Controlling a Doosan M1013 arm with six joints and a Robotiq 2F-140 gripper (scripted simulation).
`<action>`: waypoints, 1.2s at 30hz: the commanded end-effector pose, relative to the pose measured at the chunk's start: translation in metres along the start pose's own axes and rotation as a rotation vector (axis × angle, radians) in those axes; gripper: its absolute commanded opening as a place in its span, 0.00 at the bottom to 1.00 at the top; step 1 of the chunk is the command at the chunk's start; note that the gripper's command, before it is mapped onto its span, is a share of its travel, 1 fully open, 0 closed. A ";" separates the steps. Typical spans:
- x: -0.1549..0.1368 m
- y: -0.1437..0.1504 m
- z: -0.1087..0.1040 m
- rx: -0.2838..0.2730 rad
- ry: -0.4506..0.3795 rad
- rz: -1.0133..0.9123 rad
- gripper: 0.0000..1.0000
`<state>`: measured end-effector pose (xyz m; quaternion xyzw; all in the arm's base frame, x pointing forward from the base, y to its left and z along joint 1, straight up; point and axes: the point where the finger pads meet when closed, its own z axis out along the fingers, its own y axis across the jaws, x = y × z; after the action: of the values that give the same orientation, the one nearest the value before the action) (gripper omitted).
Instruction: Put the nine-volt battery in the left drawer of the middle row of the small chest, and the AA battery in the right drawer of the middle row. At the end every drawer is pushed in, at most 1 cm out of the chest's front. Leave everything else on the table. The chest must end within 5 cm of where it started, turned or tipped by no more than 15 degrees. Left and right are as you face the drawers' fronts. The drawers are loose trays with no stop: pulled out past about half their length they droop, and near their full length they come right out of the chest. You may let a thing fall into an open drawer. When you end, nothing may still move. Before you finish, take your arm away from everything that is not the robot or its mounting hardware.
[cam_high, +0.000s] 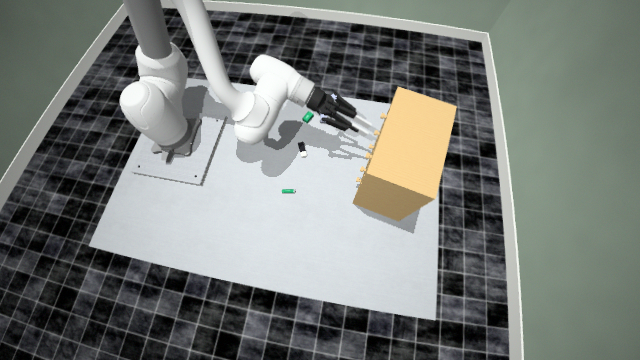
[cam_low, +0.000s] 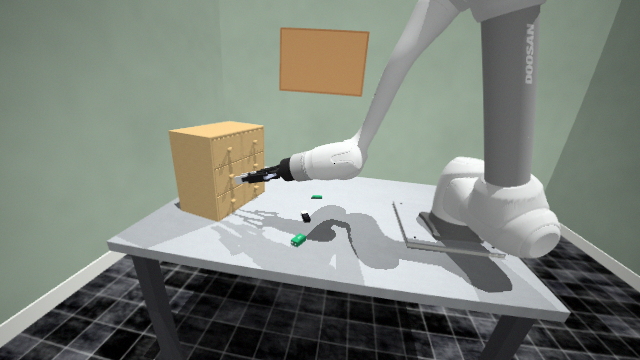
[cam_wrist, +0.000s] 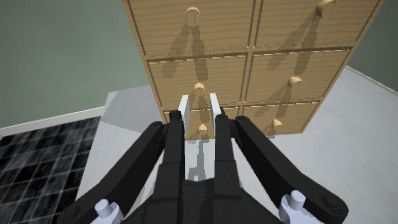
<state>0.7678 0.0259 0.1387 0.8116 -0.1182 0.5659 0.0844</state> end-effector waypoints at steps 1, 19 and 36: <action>0.000 0.000 0.001 0.000 0.000 0.000 0.20; 0.008 0.000 0.023 0.000 0.000 0.000 0.20; 0.012 0.000 0.033 0.000 0.000 0.000 0.20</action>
<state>0.8009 0.0160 0.1386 0.8116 -0.1181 0.5659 0.0844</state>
